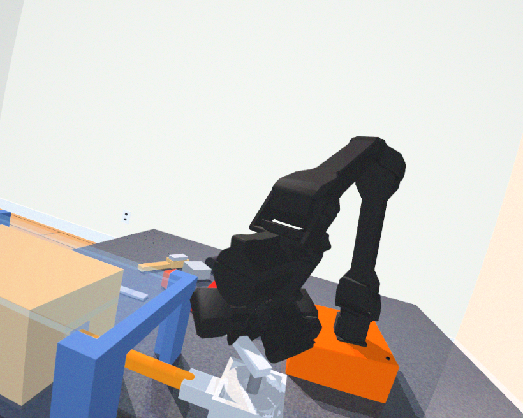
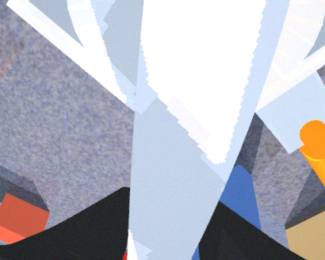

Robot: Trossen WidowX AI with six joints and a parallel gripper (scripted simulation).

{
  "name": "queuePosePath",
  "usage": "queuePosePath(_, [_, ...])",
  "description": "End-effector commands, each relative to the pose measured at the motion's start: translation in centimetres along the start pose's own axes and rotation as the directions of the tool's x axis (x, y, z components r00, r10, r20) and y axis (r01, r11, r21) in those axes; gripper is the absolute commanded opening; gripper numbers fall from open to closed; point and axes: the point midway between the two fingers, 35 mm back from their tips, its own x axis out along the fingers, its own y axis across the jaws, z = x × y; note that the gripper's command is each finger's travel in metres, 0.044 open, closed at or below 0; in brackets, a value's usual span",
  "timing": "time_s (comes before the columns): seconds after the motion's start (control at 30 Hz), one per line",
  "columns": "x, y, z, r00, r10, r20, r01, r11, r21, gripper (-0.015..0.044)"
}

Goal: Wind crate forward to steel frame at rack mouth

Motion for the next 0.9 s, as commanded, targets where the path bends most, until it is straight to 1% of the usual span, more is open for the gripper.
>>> queuePosePath(0.0, [0.05, -0.03, 0.02, 1.000, -0.002, 0.000, 0.002, 1.000, -0.002, 0.0000])
queuePosePath(0.87, [0.66, -0.03, 0.29, 1.000, -0.002, 0.000, 0.002, 1.000, -0.002, 0.0000])
